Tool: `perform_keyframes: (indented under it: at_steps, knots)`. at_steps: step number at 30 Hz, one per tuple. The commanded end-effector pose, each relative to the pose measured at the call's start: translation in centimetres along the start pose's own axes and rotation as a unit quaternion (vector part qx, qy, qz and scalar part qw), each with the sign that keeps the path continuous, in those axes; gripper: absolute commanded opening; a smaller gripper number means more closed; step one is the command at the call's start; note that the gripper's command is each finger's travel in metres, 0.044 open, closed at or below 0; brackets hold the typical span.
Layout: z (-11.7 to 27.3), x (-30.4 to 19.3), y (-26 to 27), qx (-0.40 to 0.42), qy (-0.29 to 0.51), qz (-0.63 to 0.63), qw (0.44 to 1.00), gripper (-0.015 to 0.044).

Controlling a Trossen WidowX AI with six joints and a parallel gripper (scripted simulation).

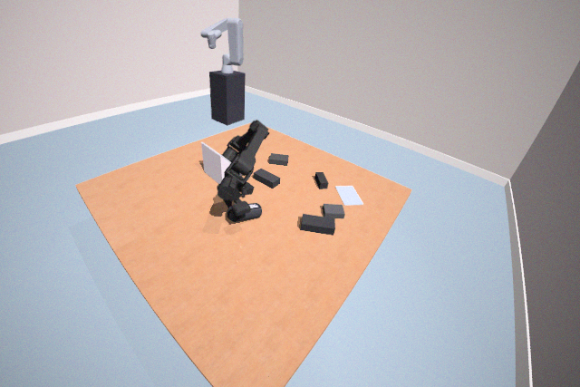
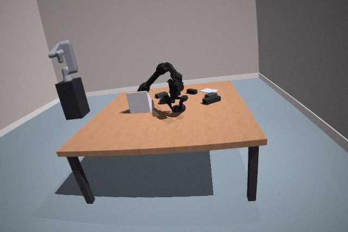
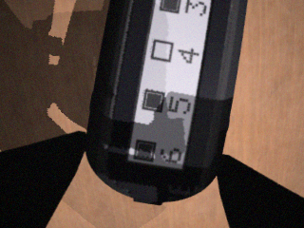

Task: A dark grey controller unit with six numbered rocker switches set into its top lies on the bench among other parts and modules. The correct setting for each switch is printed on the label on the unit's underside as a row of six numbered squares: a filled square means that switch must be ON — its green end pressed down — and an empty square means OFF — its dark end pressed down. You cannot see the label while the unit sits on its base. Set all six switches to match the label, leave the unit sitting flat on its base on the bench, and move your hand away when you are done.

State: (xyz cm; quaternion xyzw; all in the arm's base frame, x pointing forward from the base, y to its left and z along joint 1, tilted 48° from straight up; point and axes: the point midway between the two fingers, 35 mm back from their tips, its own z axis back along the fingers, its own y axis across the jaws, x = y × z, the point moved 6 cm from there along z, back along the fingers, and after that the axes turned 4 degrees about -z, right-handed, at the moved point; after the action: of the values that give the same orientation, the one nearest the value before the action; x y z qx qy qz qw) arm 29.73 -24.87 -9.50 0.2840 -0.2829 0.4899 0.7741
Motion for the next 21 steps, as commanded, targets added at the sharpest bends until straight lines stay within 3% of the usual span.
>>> perform_keyframes:
  at_steps: [1, 21]
  knots:
    - [0.6, 0.4, -0.1, -0.004, 0.0, 0.003, 1.0, 0.0336]
    - [2.0, 1.3, 0.0, -0.003, 0.0, 0.003, 1.0, 0.0335]
